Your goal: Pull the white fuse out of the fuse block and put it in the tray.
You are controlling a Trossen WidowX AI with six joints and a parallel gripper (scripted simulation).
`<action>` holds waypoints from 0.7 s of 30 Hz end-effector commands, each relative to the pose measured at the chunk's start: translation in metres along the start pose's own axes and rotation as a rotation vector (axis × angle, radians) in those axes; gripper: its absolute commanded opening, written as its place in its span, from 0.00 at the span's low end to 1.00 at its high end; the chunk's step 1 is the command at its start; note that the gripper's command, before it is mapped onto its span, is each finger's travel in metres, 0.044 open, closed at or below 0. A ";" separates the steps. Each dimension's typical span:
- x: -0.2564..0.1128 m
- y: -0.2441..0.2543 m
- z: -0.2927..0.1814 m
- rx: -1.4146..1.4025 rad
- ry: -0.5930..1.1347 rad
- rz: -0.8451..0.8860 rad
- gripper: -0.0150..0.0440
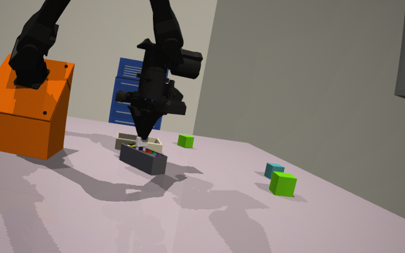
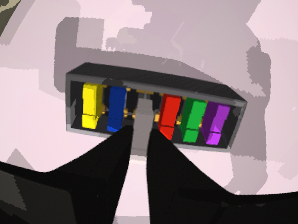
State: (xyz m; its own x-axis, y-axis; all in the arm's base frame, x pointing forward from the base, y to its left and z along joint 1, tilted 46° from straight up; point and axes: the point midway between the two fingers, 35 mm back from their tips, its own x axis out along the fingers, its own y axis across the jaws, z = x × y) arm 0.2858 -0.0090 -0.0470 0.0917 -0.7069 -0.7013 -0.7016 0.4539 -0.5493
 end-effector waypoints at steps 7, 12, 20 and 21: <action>-0.006 0.000 0.001 0.004 -0.003 0.002 0.25; -0.008 0.000 0.000 0.004 -0.003 0.002 0.25; -0.015 0.000 0.001 0.004 -0.003 0.002 0.25; -0.017 0.000 0.001 0.004 -0.003 0.002 0.25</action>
State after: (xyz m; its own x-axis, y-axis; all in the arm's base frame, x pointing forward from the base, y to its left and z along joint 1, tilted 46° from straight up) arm 0.2834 -0.0013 -0.0387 0.0886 -0.7085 -0.7001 -0.7032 0.4533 -0.5477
